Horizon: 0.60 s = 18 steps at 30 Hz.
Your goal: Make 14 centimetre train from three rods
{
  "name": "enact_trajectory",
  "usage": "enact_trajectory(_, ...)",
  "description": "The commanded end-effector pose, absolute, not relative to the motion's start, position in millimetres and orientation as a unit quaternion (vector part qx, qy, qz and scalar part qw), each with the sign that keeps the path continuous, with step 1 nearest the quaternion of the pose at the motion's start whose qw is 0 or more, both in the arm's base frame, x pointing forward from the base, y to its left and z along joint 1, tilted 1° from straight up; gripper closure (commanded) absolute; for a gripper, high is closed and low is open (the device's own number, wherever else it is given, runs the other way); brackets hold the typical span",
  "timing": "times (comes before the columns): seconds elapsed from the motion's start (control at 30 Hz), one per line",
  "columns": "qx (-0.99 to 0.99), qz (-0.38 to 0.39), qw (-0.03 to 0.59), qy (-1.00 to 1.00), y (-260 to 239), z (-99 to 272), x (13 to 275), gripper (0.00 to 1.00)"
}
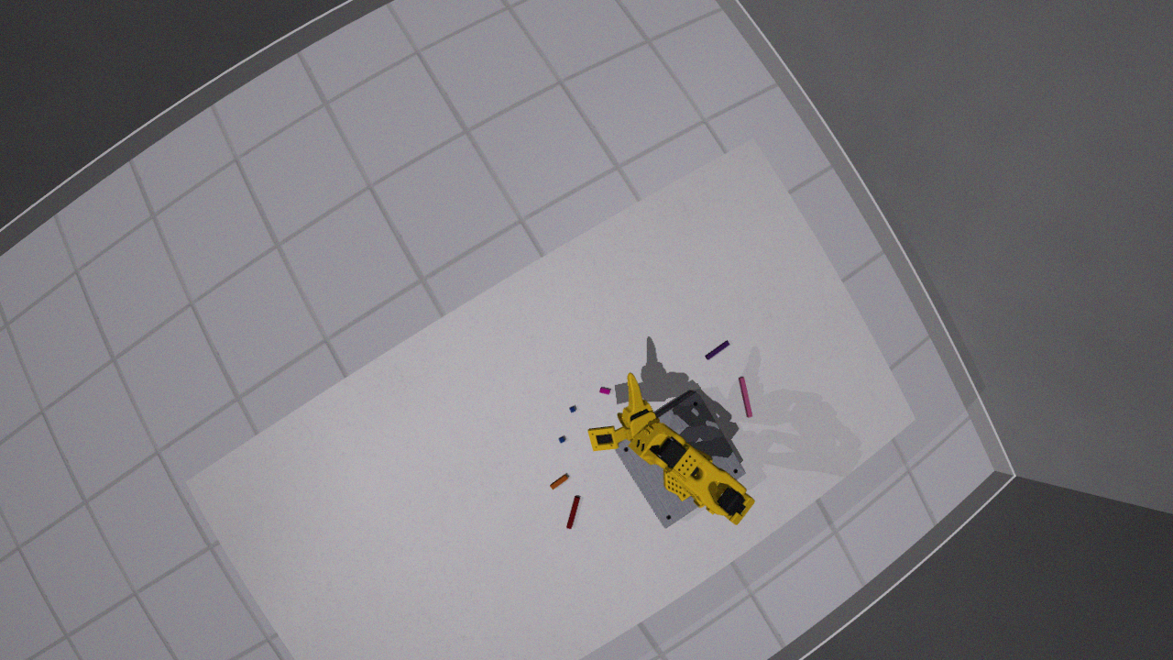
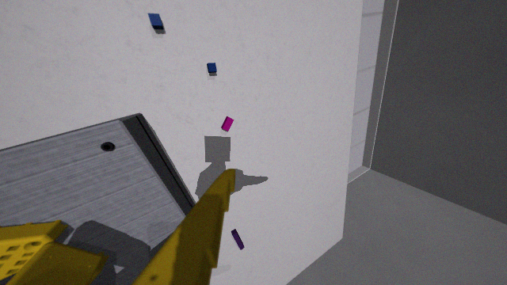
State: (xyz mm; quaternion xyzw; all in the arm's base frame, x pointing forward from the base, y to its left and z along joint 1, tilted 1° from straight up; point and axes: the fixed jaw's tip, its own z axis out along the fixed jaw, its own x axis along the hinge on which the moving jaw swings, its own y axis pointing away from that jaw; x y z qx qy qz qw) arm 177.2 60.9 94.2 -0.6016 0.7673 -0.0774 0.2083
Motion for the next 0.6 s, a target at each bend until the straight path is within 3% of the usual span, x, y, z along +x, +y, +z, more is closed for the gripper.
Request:
enact_trajectory(0.0, -0.615, -0.074, 0.192, 0.761, 59.6, 89.3, 173.3, 0.0)
enact_trajectory(0.3, -0.634, -0.072, 0.175, 0.75, 58.1, 84.5, 169.7, 0.0)
enact_trajectory(0.57, -0.644, -0.084, 0.195, 0.735, 59.1, 90.3, 173.6, 0.0)
